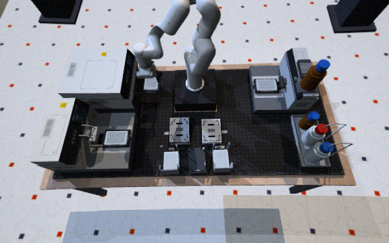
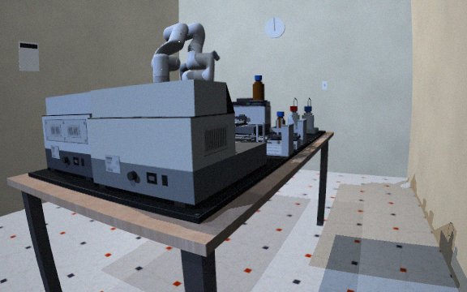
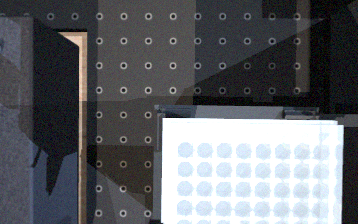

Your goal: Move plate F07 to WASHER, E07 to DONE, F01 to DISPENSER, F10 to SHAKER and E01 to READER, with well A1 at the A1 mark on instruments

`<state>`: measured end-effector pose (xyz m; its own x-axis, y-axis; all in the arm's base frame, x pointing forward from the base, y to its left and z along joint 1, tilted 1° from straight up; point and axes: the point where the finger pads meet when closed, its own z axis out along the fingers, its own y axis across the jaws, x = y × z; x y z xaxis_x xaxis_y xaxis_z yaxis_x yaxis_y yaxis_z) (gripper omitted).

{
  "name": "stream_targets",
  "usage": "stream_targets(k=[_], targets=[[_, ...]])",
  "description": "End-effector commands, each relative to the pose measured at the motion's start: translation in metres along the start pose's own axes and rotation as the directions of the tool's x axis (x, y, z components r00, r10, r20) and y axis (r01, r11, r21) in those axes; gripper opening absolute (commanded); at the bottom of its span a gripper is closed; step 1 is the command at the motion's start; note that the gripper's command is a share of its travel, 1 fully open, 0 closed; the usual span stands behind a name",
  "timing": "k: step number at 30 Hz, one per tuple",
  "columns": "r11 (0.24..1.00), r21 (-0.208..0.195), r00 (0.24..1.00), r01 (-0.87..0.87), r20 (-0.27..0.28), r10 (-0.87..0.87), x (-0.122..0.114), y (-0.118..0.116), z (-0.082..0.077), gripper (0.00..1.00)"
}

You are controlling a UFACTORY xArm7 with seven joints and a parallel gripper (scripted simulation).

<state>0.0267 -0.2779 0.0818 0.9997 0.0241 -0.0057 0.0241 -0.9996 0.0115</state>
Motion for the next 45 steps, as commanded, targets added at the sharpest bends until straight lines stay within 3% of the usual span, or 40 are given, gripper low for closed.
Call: stream_targets(k=[1, 9, 25, 45], targets=[[1.0, -0.004, 1.0, 0.0, 0.0, 0.0, 0.0, 0.002, -0.001, 0.0], [1.0, -0.004, 1.0, 0.0, 0.0, 0.0, 0.0, 0.001, -0.001, 0.0], [1.0, -0.004, 1.0, 0.0, 0.0, 0.0, 0.0, 0.001, 0.017, 0.0], [1.0, -0.004, 1.0, 0.0, 0.0, 0.0, 0.0, 0.001, 0.017, 0.0]])
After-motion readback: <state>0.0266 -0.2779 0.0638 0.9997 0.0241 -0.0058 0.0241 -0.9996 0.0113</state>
